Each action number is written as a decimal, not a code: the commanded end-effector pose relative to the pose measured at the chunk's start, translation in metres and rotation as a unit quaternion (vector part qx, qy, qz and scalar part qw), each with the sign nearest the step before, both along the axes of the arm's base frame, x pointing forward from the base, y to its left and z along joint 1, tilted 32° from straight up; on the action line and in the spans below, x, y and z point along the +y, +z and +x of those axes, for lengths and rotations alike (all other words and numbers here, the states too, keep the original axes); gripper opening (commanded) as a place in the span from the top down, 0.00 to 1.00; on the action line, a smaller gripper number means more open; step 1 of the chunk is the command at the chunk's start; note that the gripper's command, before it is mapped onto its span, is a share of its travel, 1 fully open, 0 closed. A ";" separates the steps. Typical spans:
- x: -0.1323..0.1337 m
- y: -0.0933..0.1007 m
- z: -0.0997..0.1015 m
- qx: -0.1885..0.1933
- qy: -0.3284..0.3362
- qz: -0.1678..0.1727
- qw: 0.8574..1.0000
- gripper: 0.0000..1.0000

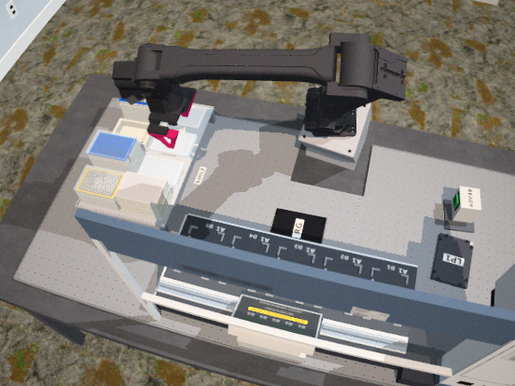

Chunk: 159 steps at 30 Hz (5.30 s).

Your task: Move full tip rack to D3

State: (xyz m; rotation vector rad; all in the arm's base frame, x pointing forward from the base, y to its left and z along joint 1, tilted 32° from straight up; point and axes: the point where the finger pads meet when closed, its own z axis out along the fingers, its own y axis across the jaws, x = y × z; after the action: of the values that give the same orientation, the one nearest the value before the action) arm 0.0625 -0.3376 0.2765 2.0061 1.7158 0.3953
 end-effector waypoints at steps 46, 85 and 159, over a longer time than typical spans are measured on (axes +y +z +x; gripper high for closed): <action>0.041 -0.093 -0.151 0.005 -0.007 -0.007 1.000 0.00; -0.005 -0.120 -0.237 0.019 -0.002 -0.023 1.000 0.00; -0.235 -0.088 -0.289 0.014 -0.016 -0.026 0.999 0.00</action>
State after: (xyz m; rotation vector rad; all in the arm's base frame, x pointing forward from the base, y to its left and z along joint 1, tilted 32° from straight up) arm -0.2082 -0.5636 0.1581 2.0044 1.7172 0.3970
